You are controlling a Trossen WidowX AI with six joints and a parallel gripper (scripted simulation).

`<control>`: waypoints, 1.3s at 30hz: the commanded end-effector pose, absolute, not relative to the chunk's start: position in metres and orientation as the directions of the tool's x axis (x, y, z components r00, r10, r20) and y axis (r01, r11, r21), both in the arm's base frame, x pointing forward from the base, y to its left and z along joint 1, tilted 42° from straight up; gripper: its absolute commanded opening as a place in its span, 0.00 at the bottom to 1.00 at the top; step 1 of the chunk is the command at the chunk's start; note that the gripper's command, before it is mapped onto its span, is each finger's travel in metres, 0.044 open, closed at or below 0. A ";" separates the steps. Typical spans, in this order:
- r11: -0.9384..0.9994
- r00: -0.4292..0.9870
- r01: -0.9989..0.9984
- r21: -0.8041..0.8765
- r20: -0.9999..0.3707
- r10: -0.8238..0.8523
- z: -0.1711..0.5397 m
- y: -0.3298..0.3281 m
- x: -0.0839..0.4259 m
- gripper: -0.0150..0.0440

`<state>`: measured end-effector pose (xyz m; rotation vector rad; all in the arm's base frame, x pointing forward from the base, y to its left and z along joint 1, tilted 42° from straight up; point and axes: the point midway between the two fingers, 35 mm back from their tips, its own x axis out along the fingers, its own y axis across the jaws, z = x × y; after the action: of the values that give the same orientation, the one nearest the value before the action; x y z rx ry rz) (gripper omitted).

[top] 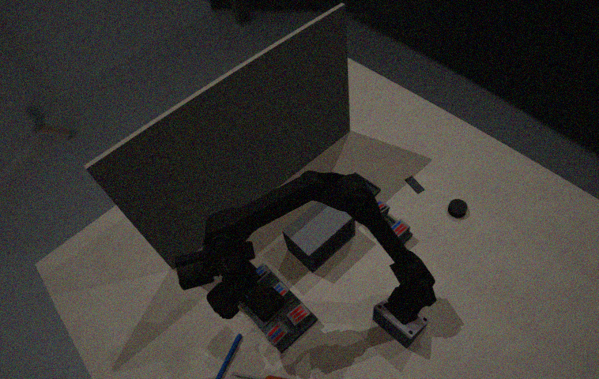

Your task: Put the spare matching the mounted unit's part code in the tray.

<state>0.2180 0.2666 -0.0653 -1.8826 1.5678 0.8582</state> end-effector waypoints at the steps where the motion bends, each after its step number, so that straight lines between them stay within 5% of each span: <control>1: -0.174 0.119 -0.985 -0.008 -0.759 -0.640 -0.055 0.277 0.217 0.25; 17: -0.139 0.105 -0.990 -0.025 -0.787 -0.609 0.000 0.239 0.272 0.25; 39: -0.176 0.127 -0.984 -0.025 -0.791 -0.599 0.131 0.100 0.345 0.25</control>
<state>0.3415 0.1258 0.1095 -1.8309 1.5243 0.8833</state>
